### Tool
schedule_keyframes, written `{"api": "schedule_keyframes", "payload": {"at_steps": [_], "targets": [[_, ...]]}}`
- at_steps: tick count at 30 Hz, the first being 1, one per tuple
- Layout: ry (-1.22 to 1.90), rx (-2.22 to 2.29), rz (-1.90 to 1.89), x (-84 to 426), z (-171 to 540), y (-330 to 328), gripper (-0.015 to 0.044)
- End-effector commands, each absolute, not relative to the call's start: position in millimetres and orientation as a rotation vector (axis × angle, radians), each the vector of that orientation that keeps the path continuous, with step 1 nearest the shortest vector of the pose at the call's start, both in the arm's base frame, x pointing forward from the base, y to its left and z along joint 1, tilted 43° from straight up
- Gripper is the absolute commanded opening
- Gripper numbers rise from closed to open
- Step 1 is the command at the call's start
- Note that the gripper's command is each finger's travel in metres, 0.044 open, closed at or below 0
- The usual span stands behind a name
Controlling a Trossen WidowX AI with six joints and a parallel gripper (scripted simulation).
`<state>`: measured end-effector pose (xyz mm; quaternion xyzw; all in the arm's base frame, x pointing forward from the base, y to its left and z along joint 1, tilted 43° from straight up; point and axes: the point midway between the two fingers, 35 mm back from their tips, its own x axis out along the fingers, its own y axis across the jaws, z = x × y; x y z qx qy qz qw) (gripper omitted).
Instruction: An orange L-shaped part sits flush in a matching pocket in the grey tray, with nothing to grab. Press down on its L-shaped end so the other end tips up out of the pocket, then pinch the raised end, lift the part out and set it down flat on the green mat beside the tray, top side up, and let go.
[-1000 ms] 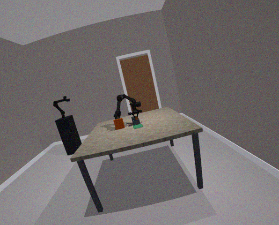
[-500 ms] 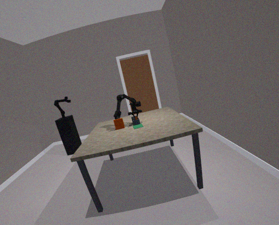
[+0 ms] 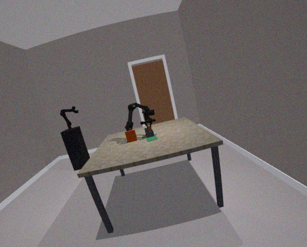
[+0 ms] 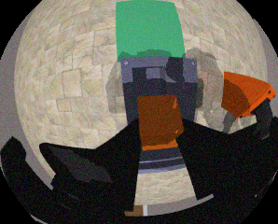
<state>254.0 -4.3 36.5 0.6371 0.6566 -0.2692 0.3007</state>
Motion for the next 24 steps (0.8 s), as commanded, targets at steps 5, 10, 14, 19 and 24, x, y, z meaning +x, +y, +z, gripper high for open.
{"api": "schedule_keyframes", "payload": {"at_steps": [5, 10, 14, 19, 24], "targets": [[1.738, 1.692, -0.709, 255, 48, -14, 0.0000], [1.739, 1.692, -0.710, 255, 54, -19, 0.0000], [1.739, 1.692, -0.710, 255, 58, -24, 0.0000], [1.739, 1.692, -0.710, 255, 64, -29, 0.0000], [1.739, 1.692, -0.711, 255, 70, -34, 0.0000]]}}
